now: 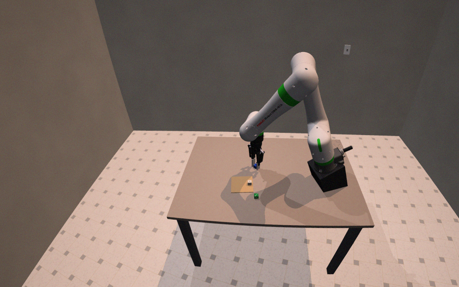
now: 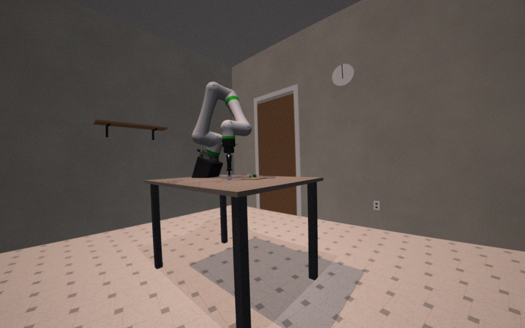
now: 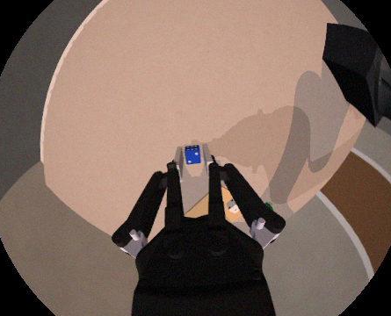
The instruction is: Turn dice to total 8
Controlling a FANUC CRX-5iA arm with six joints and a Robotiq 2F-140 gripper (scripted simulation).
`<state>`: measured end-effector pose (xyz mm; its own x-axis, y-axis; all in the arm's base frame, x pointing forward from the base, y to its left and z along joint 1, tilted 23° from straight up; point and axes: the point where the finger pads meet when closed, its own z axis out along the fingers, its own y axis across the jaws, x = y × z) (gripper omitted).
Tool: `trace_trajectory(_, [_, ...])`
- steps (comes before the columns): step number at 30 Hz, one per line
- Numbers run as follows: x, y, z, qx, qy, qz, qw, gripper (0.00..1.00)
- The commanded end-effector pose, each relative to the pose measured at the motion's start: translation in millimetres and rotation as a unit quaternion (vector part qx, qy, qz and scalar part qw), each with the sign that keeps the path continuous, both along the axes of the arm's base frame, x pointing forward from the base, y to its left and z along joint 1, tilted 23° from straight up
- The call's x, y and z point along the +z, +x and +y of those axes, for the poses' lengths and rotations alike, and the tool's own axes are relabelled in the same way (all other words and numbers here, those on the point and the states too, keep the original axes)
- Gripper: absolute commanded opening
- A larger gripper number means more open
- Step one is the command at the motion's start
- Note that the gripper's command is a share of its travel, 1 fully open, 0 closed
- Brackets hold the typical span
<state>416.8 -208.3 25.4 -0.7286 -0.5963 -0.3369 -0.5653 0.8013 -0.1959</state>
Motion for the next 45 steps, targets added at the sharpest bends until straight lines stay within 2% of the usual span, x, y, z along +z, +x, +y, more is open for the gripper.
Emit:
trace_trajectory(1, [0.1,0.1,-0.2,0.000,0.000,0.000,1.000,0.25])
trace_trajectory(17, [0.1,0.1,-0.2,0.000,0.000,0.000,1.000,0.25])
trace_trajectory(18, [0.1,0.1,-0.2,0.000,0.000,0.000,1.000,0.13])
trace_trajectory(45, [0.1,0.1,-0.2,0.000,0.000,0.000,1.000,0.13])
